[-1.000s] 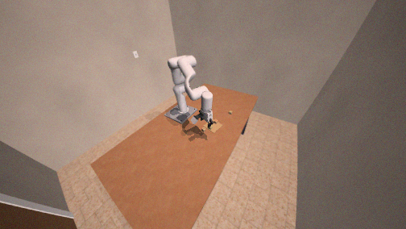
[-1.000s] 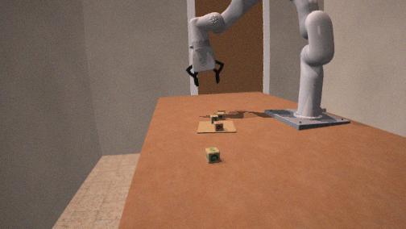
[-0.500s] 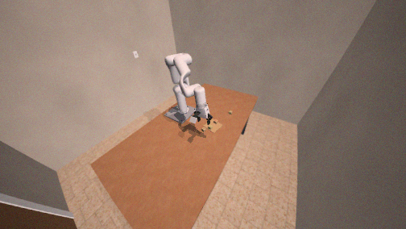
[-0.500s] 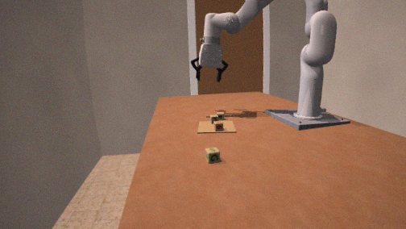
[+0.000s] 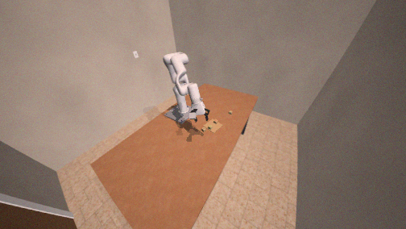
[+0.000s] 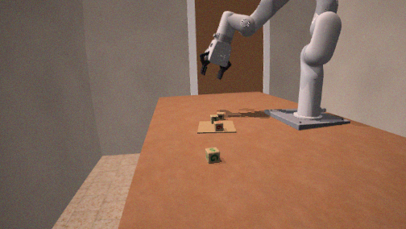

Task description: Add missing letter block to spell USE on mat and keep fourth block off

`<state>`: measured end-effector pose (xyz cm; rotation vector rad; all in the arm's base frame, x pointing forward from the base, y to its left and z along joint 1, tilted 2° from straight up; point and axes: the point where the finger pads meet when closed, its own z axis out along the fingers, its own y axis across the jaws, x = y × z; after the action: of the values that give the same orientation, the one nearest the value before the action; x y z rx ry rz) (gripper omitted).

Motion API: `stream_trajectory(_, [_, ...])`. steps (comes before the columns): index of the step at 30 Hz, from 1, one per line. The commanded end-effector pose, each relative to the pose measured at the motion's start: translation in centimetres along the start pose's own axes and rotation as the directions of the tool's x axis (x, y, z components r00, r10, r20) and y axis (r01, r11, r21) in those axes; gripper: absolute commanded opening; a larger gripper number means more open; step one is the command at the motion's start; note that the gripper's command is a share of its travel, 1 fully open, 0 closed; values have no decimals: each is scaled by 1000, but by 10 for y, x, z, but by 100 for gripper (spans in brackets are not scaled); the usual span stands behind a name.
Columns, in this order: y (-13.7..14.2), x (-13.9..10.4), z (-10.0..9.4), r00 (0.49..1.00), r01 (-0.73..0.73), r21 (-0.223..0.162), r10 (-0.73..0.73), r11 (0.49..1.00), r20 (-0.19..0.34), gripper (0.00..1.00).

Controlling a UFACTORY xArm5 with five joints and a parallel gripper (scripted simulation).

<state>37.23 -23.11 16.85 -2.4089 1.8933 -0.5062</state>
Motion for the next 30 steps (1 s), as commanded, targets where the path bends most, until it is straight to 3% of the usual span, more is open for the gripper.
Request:
stream_trajectory(1, [1,2,-5,997,63,36,-61,997,-45,100])
stream_trajectory(6, [9,3,-16,970,210,78,-198,975,-138,100])
stream_trajectory(13, [16,2,-26,920,343,89,-315,935,-233,100])
stream_trajectory(30, [17,2,-27,912,358,89,-328,929,-245,100])
